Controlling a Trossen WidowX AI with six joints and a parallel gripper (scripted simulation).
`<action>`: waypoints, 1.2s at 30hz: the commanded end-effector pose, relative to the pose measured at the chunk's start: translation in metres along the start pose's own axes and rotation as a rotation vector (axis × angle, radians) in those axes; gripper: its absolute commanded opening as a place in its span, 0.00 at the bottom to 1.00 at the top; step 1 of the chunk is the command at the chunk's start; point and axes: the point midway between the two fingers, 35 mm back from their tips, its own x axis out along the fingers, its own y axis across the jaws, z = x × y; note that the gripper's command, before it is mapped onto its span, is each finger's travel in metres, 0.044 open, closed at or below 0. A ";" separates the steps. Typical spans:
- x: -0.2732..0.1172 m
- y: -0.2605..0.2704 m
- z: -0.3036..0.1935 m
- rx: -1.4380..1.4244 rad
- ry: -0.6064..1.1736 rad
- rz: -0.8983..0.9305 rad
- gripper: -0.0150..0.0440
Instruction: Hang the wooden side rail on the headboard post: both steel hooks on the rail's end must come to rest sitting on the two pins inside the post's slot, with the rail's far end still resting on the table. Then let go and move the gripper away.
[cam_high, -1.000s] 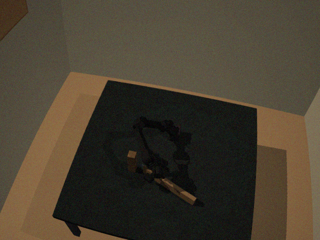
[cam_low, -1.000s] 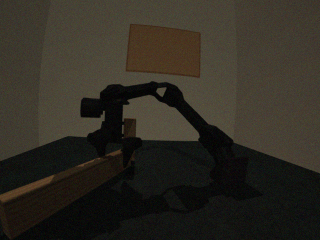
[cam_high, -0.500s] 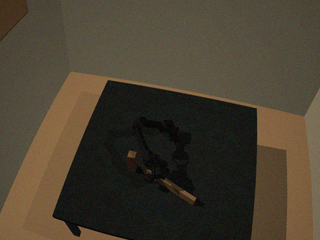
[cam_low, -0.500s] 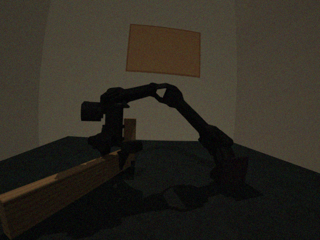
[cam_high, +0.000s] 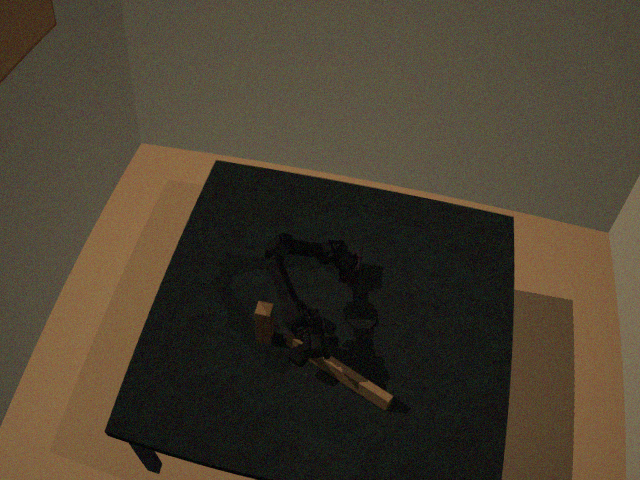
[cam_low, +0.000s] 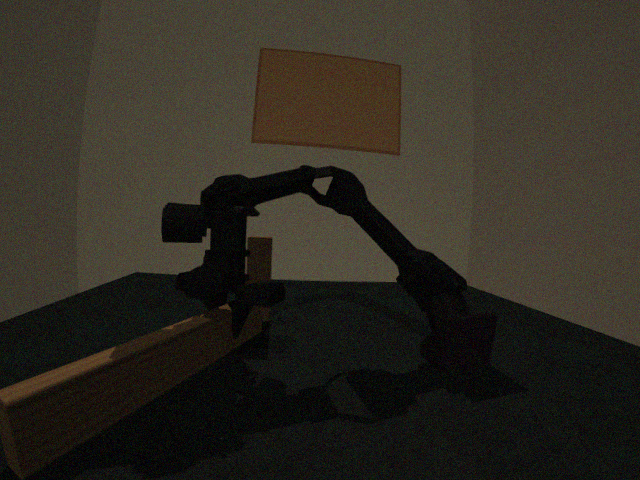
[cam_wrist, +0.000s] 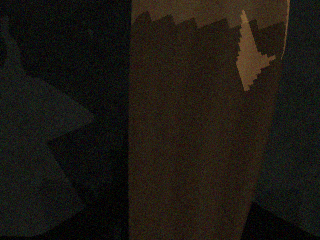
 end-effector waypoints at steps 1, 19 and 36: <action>0.000 0.000 -0.001 -0.003 0.004 -0.003 0.25; 0.000 0.012 -0.002 -0.148 0.004 -0.002 0.25; 0.000 0.027 -0.008 -0.296 0.005 -0.001 0.25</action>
